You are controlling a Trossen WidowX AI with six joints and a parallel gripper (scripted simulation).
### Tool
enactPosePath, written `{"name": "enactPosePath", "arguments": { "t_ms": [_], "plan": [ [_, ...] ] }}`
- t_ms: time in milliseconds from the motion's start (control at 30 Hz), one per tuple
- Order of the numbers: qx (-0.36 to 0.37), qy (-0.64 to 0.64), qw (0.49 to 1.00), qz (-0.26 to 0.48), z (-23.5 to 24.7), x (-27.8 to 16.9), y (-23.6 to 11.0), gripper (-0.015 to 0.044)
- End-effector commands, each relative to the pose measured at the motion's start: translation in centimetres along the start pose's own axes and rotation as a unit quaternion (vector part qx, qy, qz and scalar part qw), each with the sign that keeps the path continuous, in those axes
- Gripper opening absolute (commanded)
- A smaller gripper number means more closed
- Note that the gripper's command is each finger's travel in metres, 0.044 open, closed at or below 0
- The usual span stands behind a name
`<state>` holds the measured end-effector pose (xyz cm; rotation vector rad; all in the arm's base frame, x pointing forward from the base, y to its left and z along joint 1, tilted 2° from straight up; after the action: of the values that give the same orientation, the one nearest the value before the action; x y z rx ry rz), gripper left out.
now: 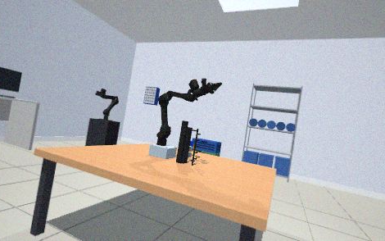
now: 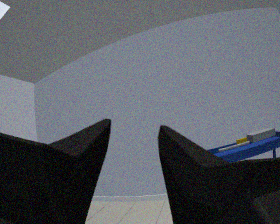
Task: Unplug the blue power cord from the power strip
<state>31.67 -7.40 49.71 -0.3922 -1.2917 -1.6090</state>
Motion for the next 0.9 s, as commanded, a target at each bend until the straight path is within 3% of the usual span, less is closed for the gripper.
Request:
{"name": "enactPosePath", "arguments": {
  "t_ms": [0, 233, 433, 633, 867],
  "plan": [
    [-0.063, -0.042, 0.993, 0.089, -2.2, -4.5, 0.1, 0.0160],
    [-0.128, -0.151, 0.931, 0.305, -4.8, -13.5, -2.2, 0.0160],
    [-0.107, -0.244, 0.821, 0.505, -5.4, -20.3, -6.8, 0.0160],
    [-0.014, -0.314, 0.658, 0.684, -4.7, -24.9, -13.1, 0.0160],
    [0.168, -0.343, 0.414, 0.827, -2.7, -26.5, -21.1, 0.0160]
  ]
}}
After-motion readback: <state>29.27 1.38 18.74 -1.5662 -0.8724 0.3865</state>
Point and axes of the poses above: the point midway between the two fingers, 35 mm back from their tips, its own y axis out along the fingers, its own z axis across the jaws, x = y × z, the point moved 5 cm from there along -y, back along the fingers, and after that the axes turned 10 degrees about y, right-handed, at the moved point
